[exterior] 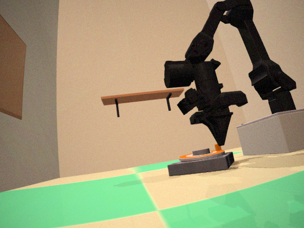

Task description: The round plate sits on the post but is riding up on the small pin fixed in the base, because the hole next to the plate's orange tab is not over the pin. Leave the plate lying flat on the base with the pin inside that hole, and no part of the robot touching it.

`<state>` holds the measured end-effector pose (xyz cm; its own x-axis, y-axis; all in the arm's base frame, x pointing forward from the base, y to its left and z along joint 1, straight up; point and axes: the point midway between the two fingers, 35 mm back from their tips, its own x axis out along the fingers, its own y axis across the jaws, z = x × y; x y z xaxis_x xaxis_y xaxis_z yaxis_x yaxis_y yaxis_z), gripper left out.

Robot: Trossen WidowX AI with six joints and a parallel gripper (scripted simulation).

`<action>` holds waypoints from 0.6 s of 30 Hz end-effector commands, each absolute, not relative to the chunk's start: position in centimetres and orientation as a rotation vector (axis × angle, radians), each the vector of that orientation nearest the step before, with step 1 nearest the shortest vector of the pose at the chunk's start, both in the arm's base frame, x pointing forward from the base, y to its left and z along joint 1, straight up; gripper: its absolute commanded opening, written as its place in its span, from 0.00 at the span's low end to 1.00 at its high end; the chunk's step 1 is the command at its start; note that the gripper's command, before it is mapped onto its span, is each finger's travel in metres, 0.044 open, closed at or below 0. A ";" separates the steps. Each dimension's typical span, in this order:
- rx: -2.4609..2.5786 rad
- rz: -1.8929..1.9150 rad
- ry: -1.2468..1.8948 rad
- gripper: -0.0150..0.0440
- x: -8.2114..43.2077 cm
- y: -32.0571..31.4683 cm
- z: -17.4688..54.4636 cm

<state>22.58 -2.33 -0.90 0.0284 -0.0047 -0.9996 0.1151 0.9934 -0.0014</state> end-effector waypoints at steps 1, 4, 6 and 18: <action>0.083 -0.094 1.550 0.25 22.1 -2.8 -1.1; 0.083 -0.095 1.550 0.25 22.0 -3.1 -1.0; 0.083 -0.095 1.550 0.25 22.0 -3.4 -1.0; 0.081 -0.096 1.550 0.25 22.3 -4.9 -1.0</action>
<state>22.03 -4.48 -0.98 0.0186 -0.0051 -0.9998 0.1148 0.9934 -0.0030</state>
